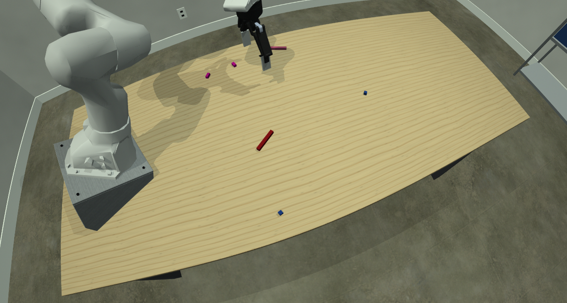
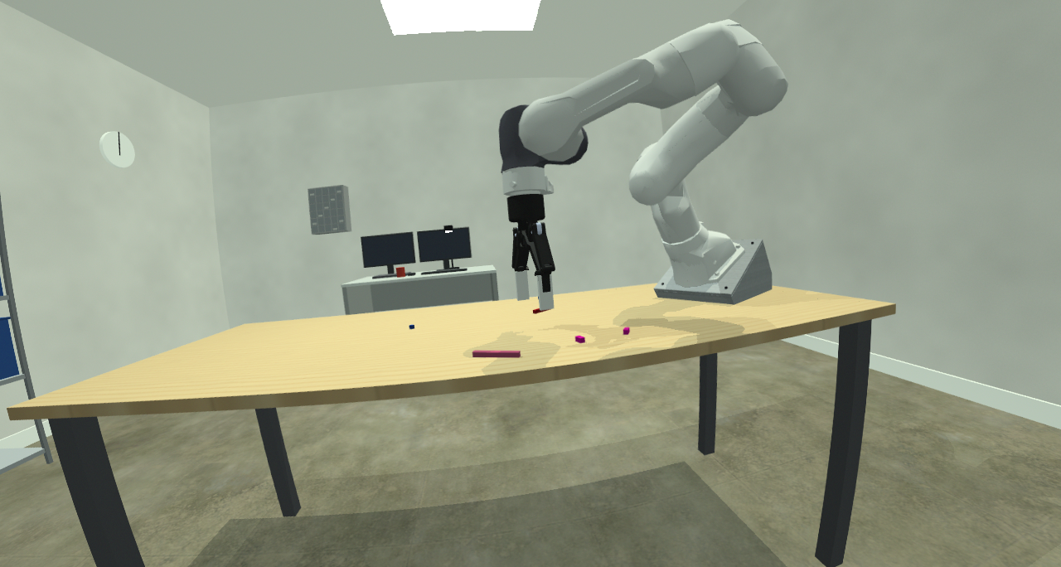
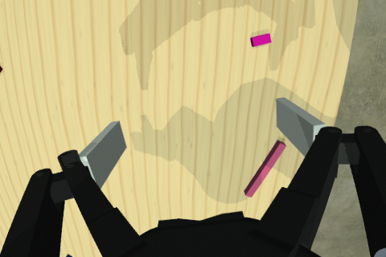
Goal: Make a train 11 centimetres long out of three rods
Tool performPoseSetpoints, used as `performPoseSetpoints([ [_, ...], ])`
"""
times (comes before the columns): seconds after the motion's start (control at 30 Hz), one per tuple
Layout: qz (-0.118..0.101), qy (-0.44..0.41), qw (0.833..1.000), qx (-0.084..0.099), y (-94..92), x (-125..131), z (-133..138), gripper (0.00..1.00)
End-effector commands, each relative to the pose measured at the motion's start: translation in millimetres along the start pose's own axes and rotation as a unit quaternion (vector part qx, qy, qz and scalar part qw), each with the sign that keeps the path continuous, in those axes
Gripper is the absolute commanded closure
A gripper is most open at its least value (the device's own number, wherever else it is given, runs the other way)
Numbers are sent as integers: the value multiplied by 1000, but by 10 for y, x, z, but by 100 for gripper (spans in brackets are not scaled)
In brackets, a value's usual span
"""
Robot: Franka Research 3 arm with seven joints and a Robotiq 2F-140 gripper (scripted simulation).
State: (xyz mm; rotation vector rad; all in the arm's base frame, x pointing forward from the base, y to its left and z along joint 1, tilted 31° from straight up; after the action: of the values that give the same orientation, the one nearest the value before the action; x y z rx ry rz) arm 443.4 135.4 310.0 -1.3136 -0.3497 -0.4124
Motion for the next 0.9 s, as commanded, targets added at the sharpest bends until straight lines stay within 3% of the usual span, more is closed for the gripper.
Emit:
performPoseSetpoints([
  [0.0, 2, 84, 996, -3, 27, -73, 30, 0],
  [0.87, 1, 92, 996, -4, 31, -88, 29, 0],
])
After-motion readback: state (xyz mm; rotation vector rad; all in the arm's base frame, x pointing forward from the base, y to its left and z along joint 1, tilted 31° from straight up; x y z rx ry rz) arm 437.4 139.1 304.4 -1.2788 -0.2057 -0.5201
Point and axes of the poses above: the point where the finger pads meet when closed, its own y axis out along the fingers, its own z axis across the jaws, x = y × z, the point moved 2 cm from there along -y, back along the fingers, and after that the axes turned 10 degrees about y, right-handed, at the moved point
